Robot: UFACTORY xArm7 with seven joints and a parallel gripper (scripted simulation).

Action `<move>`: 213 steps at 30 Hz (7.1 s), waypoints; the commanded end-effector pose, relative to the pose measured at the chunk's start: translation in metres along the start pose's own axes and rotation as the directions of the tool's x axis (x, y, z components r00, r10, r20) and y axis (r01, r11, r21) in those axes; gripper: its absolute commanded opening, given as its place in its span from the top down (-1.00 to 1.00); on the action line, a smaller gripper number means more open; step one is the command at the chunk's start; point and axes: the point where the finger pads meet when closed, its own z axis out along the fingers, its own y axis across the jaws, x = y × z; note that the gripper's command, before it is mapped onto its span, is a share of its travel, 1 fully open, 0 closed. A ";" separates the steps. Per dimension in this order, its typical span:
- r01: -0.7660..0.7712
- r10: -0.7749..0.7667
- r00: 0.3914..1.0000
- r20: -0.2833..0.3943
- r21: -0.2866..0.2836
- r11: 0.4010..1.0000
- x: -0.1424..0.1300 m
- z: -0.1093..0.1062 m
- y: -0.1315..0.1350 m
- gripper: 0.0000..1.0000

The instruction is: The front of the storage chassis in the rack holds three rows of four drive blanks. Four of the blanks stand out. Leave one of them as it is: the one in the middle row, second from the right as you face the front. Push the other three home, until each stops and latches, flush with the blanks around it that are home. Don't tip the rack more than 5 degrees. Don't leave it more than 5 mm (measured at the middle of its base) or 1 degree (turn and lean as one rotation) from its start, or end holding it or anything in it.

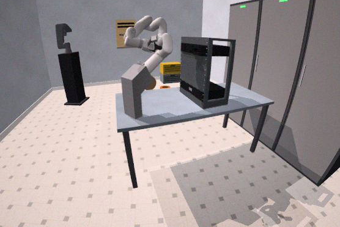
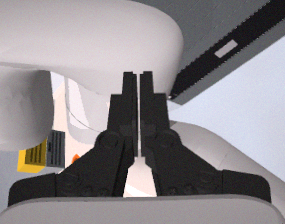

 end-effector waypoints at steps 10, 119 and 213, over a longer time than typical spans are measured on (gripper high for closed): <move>-0.271 0.260 0.962 -0.079 -0.207 0.940 0.005 0.010 0.013 1.00; -0.354 0.286 0.935 -0.210 -0.501 0.790 0.052 0.069 0.025 1.00; -0.619 0.647 0.759 -0.071 0.227 0.752 0.055 0.075 0.039 1.00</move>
